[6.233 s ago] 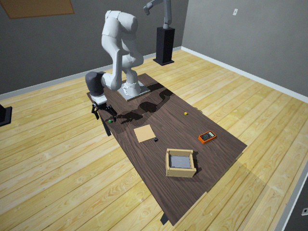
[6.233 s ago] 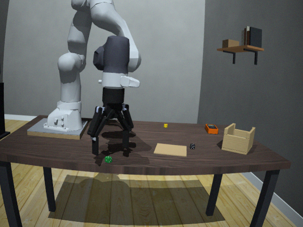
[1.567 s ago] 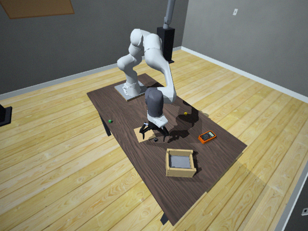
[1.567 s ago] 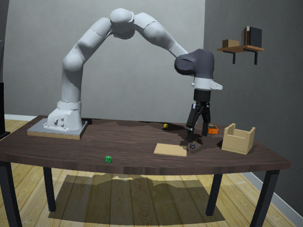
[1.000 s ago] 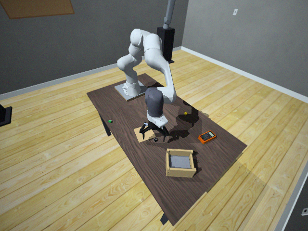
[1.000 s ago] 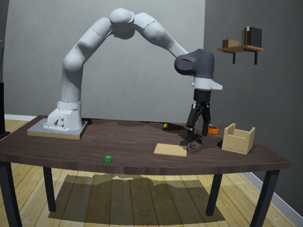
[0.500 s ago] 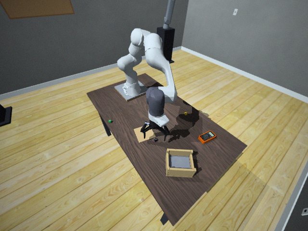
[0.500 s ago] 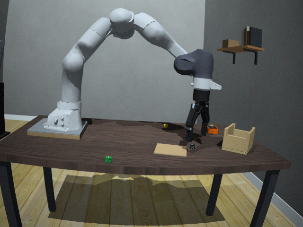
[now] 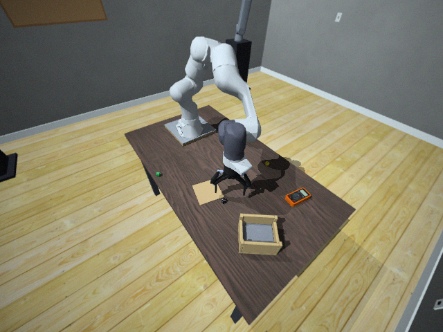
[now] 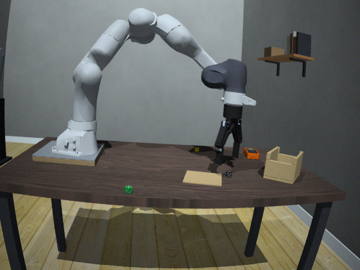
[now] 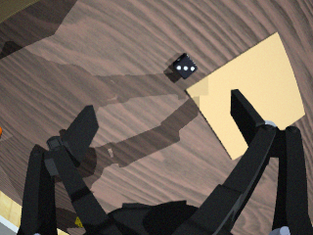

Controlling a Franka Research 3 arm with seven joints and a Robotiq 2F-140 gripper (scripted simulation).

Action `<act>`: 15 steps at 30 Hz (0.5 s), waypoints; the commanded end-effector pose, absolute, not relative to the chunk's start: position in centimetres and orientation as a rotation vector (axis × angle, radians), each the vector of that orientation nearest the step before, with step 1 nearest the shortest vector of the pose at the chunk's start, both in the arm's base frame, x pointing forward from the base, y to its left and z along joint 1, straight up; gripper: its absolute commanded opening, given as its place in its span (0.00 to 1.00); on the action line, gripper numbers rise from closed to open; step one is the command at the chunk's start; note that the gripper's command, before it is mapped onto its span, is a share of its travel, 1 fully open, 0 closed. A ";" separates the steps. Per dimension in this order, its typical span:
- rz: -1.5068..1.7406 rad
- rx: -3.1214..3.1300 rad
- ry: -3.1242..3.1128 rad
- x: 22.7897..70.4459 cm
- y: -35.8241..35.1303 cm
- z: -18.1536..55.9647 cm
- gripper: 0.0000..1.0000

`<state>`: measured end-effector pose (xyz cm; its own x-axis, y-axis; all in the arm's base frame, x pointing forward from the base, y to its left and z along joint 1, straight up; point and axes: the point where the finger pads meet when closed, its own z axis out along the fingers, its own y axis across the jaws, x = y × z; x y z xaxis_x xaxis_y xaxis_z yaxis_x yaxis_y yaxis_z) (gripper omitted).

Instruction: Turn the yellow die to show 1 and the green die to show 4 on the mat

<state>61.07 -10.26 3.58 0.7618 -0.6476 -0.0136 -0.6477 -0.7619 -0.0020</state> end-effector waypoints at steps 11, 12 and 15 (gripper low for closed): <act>0.001 -2.926 1.138 59.0 1.6 3.7 1.00; 0.001 -2.926 1.138 58.8 2.8 3.7 1.00; 0.001 -2.926 1.138 58.2 5.9 3.8 1.00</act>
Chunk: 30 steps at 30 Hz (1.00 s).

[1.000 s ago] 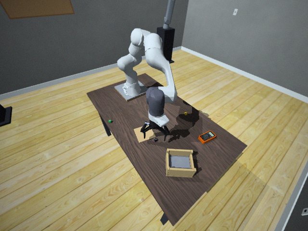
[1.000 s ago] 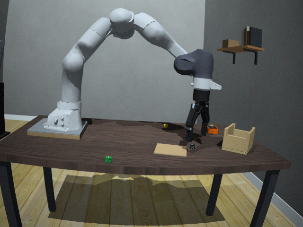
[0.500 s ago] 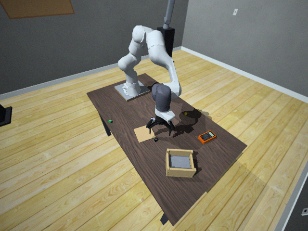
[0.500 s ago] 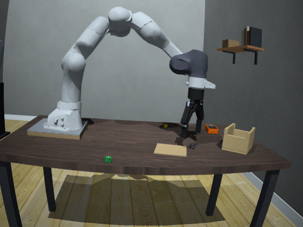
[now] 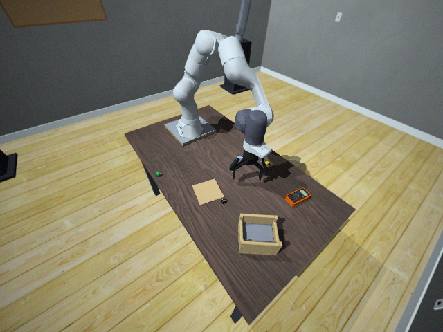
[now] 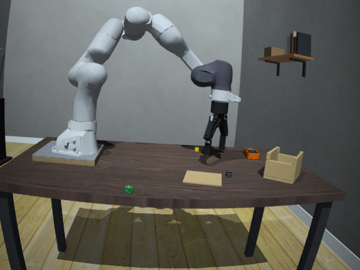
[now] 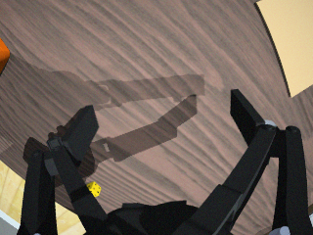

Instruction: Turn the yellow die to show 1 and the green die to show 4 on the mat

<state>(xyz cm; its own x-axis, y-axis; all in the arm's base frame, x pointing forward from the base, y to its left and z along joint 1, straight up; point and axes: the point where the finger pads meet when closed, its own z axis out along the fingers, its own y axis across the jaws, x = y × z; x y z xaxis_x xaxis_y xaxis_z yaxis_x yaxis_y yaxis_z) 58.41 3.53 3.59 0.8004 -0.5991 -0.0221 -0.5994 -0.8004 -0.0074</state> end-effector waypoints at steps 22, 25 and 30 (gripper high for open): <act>0.001 -2.926 1.138 55.5 19.8 3.8 1.00; 0.001 -2.926 1.138 55.4 20.2 3.8 1.00; 0.001 -2.926 1.138 55.1 21.8 3.8 1.00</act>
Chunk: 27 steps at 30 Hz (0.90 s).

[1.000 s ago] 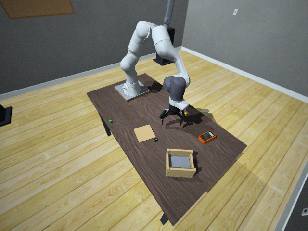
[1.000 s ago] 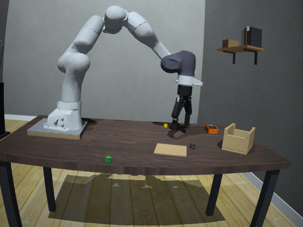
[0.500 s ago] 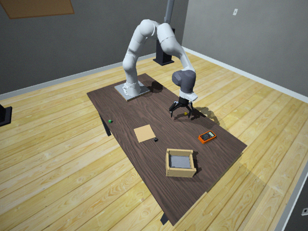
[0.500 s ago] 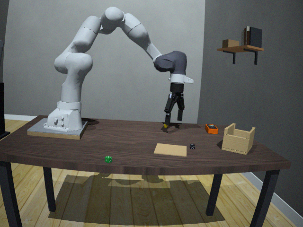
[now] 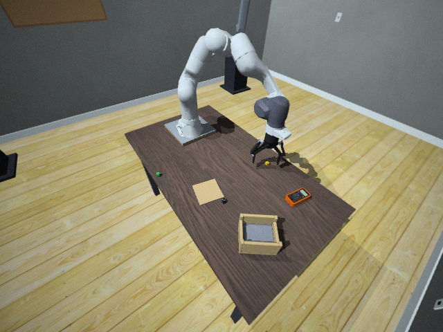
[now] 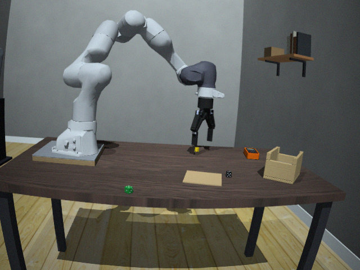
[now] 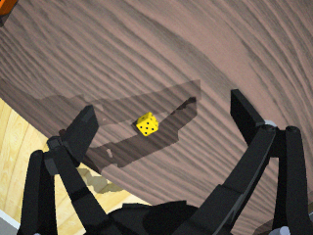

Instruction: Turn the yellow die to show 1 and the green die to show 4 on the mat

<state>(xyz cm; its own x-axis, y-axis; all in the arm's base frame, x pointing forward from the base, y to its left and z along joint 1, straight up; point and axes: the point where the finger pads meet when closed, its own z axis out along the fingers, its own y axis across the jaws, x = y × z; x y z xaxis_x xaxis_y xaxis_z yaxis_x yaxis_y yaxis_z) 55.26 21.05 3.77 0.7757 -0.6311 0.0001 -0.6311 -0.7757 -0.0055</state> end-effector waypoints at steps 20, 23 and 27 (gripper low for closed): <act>0.001 -2.926 1.138 54.8 23.2 3.8 1.00; 0.001 -2.926 1.138 54.8 23.2 3.8 1.00; 0.001 -2.926 1.138 54.8 23.2 3.8 1.00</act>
